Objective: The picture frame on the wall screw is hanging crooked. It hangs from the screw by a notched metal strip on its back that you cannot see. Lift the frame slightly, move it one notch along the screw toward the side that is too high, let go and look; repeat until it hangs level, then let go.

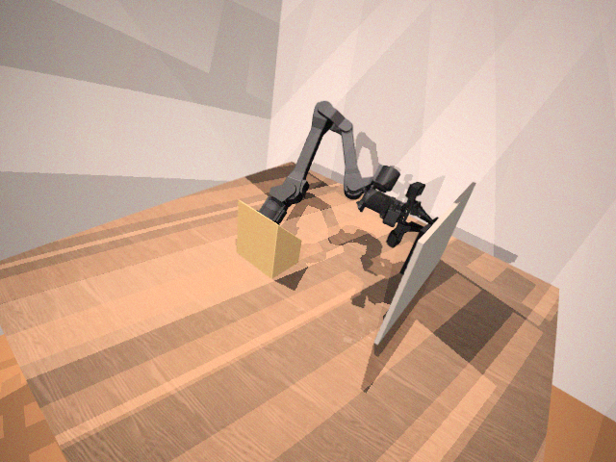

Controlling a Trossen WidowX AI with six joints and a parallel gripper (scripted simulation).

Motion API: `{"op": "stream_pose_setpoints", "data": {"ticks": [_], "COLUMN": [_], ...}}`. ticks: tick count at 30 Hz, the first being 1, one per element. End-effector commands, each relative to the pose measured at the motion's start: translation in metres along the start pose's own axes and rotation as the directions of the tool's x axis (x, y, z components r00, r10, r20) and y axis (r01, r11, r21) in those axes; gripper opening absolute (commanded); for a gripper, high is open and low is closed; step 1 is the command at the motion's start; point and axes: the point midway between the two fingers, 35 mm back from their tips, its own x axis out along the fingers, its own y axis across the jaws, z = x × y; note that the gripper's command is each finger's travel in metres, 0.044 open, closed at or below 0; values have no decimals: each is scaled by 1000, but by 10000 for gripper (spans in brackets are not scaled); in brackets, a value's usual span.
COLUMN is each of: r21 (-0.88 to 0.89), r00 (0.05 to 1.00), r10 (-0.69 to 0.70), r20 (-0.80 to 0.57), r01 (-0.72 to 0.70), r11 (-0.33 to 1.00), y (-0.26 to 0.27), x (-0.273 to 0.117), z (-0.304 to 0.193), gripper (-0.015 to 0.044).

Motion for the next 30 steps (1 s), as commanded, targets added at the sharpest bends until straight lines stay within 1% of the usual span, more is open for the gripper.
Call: {"op": "stream_pose_setpoints", "data": {"ticks": [1,30], "r21": [5,4], "r00": [1000,1000], "r10": [11,11], "r20": [6,6], "r01": [-11,-11], "r11": [1000,1000], "y": [3,3], "x": [0,0], "z": [2,7], "gripper": [0,0]}}
